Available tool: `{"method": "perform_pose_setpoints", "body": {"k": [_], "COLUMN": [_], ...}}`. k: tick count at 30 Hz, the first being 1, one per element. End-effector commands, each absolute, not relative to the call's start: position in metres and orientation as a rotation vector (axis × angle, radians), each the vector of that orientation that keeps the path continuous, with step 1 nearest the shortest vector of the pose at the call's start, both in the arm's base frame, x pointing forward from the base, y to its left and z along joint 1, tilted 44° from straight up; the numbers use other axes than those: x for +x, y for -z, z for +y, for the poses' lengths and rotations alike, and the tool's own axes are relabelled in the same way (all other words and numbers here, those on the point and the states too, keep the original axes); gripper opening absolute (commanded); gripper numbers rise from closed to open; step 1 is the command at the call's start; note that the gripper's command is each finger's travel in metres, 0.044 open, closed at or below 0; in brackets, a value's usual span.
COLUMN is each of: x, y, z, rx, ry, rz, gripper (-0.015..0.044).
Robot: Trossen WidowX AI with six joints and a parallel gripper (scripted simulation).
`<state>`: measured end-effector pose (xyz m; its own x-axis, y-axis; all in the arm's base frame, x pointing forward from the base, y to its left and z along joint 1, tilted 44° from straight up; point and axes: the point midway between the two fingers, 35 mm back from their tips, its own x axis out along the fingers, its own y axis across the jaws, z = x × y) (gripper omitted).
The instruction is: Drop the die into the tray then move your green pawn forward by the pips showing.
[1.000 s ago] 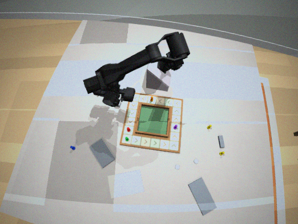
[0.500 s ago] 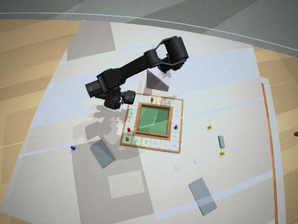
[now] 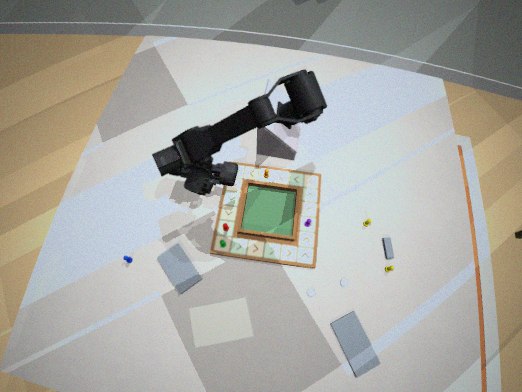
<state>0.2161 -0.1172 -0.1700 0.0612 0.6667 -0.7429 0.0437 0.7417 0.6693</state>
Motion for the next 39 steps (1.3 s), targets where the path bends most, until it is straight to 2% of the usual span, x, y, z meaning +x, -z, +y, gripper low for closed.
{"method": "perform_pose_setpoints", "body": {"k": [1, 3, 10, 13, 22, 33, 39], "x": [0.215, 0.215, 0.215, 0.216, 0.219, 0.203, 0.203], "y": [0.171, 0.171, 0.171, 0.170, 0.149, 0.086, 0.081], "z": [-0.114, -0.114, -0.114, -0.116, -0.143, -0.196, -0.198], "rx": [0.631, 0.631, 0.631, 0.616, 0.584, 0.625, 0.641], "ry": [-0.520, -0.520, -0.520, -0.515, -0.500, -0.514, -0.502], "rz": [1.452, 1.452, 1.452, 1.446, 1.435, 1.456, 1.463], "gripper": [0.0170, 0.0118, 0.0071, 0.0000, 0.0000, 0.0000, 0.0000]}}
